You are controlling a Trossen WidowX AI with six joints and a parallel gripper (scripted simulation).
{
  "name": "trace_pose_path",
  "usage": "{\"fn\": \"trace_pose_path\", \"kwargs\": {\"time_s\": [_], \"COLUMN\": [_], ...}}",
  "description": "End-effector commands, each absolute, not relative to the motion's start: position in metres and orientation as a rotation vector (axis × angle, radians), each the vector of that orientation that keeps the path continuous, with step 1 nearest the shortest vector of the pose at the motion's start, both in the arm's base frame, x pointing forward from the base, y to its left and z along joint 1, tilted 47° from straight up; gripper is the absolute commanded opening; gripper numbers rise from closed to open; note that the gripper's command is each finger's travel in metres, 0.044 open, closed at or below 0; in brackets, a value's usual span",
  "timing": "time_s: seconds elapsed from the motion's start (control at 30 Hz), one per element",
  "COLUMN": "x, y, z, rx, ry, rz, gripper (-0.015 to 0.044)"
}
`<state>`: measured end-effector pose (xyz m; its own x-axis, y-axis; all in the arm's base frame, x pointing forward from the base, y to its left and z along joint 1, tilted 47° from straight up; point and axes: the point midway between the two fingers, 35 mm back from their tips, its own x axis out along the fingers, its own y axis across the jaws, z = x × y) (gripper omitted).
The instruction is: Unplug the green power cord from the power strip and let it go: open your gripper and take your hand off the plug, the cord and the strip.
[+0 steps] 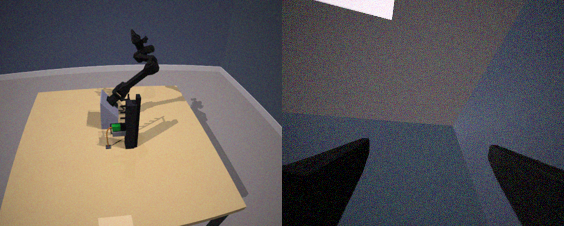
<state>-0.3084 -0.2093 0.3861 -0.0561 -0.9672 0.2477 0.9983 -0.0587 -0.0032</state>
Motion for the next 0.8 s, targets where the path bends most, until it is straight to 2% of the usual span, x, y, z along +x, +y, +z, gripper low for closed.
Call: {"fn": "trace_pose_path", "kwargs": {"time_s": [0.0, 0.27, 0.5, 0.77], "x": [-0.308, -0.279, -0.215, -0.107], "y": [-0.211, -0.297, -0.377, -0.440], "z": [0.386, 0.351, 0.309, 0.252], "rx": [-0.209, 0.027, 0.351, 0.742], "ry": [-0.189, -0.328, -0.399, -0.364], "rz": [-1.619, -1.458, -1.263, -1.043], "gripper": [0.0374, 0.0164, 0.0160, 0.0160]}}
